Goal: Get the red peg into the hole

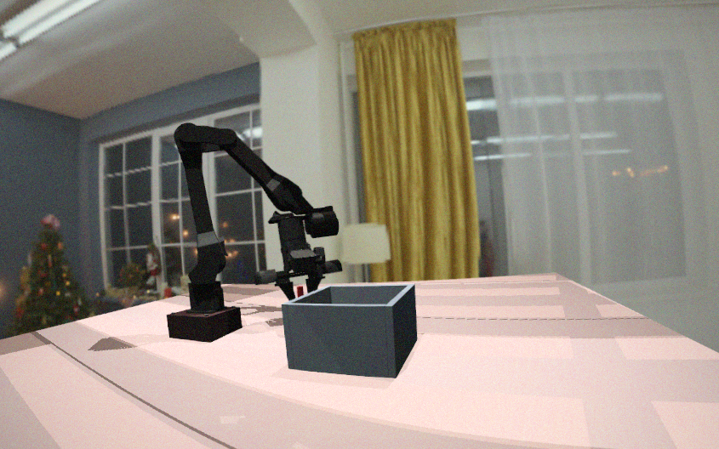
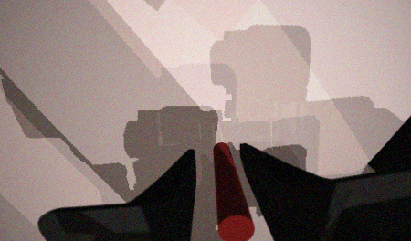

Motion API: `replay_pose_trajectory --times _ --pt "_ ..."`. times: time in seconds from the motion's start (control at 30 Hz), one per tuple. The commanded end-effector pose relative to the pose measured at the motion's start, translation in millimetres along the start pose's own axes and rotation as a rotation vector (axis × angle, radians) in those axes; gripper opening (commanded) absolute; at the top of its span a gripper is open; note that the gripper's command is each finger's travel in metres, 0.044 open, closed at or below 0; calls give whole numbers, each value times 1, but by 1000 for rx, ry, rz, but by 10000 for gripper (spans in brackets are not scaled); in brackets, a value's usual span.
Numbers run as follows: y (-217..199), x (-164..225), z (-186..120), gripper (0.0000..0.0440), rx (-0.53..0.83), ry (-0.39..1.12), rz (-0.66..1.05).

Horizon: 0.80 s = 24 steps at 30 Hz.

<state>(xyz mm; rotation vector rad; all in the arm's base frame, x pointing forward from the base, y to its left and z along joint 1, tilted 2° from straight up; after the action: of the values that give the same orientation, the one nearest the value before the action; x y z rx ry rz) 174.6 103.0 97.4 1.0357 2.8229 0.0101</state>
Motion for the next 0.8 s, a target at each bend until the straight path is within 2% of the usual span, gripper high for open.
replay_pose_trajectory --times 0.0,0.1,0.77 --pt "0 -2 1 72 3 27 7" --pt "1 -4 1 0 5 48 13" --pt "8 -56 -68 0 -7 -165 -89"
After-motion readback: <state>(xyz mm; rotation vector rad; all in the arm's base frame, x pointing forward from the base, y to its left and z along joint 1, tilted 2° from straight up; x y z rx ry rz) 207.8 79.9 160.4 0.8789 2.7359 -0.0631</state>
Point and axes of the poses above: the point midway between the two fingers, 35 mm back from their tips, its own z axis out along the fingers, its own y axis across the jaws, x = y × z, the point moved 8 cm from there along -z, back along the fingers, and after that the axes turned 14 degrees about -z, right-handed, at the moved point
